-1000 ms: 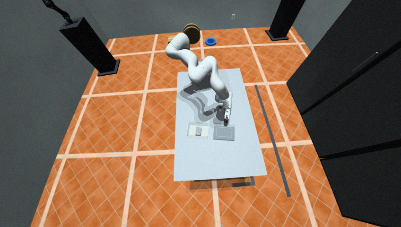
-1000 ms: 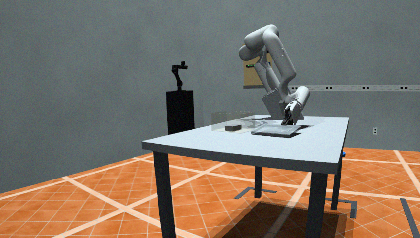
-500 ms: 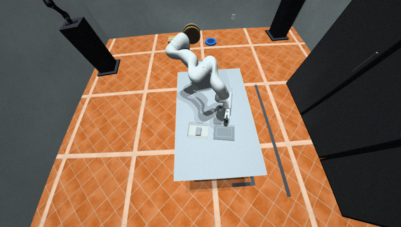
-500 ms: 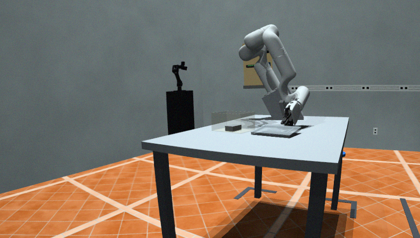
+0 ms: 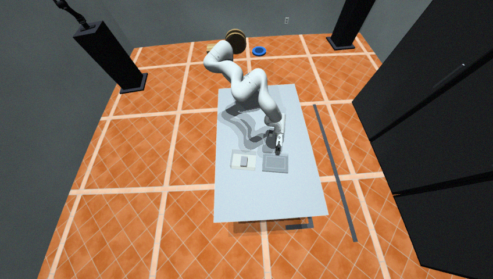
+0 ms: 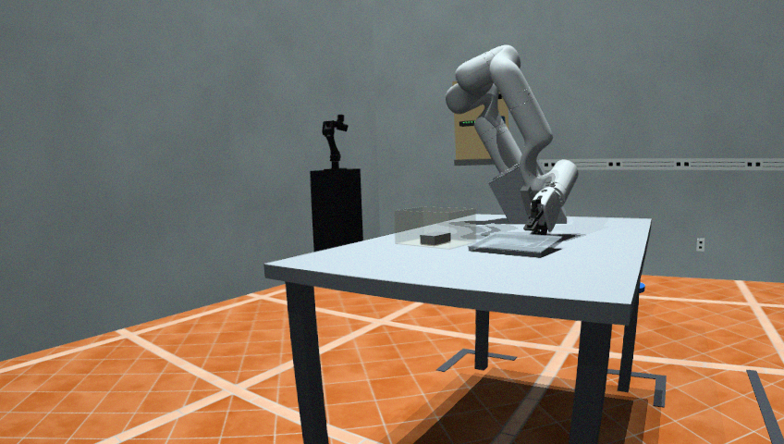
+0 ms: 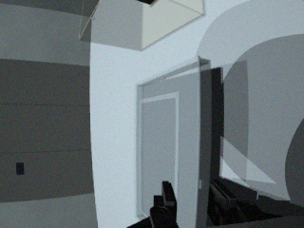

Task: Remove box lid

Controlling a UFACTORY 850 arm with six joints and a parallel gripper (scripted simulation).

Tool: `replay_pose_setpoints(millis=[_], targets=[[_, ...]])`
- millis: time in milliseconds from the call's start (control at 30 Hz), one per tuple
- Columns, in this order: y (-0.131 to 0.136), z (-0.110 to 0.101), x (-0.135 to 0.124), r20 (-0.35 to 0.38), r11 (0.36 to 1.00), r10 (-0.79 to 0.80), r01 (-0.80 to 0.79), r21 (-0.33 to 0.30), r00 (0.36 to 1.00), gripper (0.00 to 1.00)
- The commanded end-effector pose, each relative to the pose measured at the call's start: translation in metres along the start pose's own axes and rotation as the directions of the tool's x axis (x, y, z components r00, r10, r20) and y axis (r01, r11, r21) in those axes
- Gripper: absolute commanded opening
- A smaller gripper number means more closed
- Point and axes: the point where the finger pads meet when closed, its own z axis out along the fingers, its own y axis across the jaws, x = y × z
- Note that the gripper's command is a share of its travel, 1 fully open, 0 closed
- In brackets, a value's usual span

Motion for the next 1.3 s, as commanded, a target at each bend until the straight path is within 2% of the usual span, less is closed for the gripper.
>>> replay_pose_setpoints(millis=[0, 67, 400, 433, 700, 733, 1267], targets=[[-0.0021, 0.0001, -0.0005, 0.0, 1.0, 0.001, -0.001, 0.002, 1.0, 0.36], [-0.0021, 0.0001, -0.0005, 0.0, 1.0, 0.001, -0.001, 0.002, 1.0, 0.4], [-0.0038, 0.0001, -0.0005, 0.0, 1.0, 0.001, -0.001, 0.002, 1.0, 0.4], [-0.0038, 0.0001, -0.0005, 0.0, 1.0, 0.001, -0.001, 0.002, 1.0, 0.44], [-0.0055, 0.0001, -0.0005, 0.0, 1.0, 0.001, -0.001, 0.002, 1.0, 0.44], [-0.0055, 0.0001, -0.0005, 0.0, 1.0, 0.001, -0.001, 0.002, 1.0, 0.48], [-0.0071, 0.0001, -0.0005, 0.0, 1.0, 0.001, -0.001, 0.002, 1.0, 0.48]])
